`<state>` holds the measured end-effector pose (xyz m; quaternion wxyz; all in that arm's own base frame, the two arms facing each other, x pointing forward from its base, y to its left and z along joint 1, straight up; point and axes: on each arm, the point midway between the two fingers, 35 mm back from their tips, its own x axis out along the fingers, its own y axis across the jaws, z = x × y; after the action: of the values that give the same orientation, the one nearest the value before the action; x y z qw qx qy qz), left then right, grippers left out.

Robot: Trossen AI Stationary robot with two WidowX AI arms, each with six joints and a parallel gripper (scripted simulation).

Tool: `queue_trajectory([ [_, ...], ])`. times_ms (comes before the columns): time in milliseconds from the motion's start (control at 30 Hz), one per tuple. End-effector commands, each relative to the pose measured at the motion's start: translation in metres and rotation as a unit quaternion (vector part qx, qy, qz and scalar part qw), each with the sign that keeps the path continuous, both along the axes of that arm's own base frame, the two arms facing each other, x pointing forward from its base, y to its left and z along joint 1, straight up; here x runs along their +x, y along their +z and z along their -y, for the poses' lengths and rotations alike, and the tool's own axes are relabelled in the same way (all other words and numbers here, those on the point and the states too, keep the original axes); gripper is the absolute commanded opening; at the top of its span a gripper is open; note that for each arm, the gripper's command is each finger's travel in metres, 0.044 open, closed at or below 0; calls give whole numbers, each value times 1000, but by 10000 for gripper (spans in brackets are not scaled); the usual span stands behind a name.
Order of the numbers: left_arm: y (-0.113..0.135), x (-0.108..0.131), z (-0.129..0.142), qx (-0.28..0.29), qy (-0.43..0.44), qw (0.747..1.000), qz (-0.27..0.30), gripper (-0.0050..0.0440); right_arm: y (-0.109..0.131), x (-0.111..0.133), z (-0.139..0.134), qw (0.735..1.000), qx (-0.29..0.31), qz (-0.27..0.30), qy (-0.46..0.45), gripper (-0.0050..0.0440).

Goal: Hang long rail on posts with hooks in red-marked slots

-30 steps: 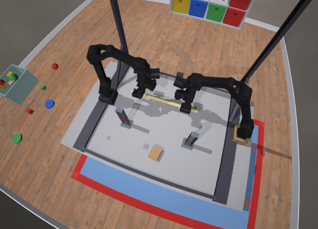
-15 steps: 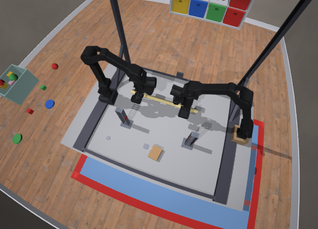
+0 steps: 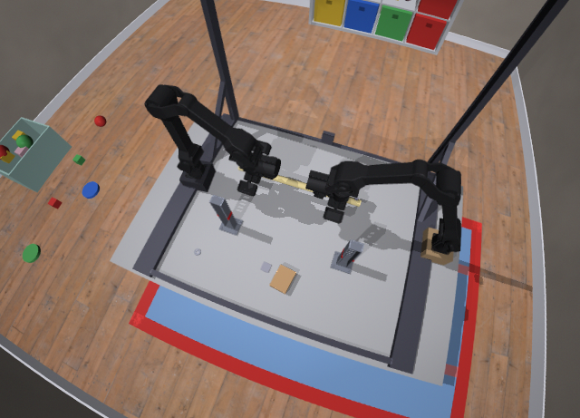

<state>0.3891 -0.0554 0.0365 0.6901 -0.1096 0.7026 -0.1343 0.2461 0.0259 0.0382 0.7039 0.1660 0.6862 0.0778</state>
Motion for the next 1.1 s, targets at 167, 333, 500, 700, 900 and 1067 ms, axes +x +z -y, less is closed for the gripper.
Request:
queue_trajectory([
  [167, 12, 3, 2, -12, -3, 1000, 19, -50, 3, 2, 0, 1000, 10, 10, 2, -50],
  [333, 12, 3, 2, -12, -3, 1000, 19, -50, 3, 2, 0, 1000, 10, 10, 2, -50],
  [500, 10, 4, 2, -12, -3, 1000, 19, -50, 1, 2, 0, 1000, 10, 10, 2, -50],
  [700, -6, 4, 2, -12, -3, 1000, 19, -50, -16, 2, 0, 1000, 10, 10, 2, -50],
  [900, -22, 5, 1, -12, -3, 1000, 19, -50, -35, 2, 0, 1000, 10, 9, 2, -50],
  [1067, -43, 5, 1, -12, -3, 1000, 19, -50, -55, 2, 0, 1000, 10, 9, 2, -50],
])
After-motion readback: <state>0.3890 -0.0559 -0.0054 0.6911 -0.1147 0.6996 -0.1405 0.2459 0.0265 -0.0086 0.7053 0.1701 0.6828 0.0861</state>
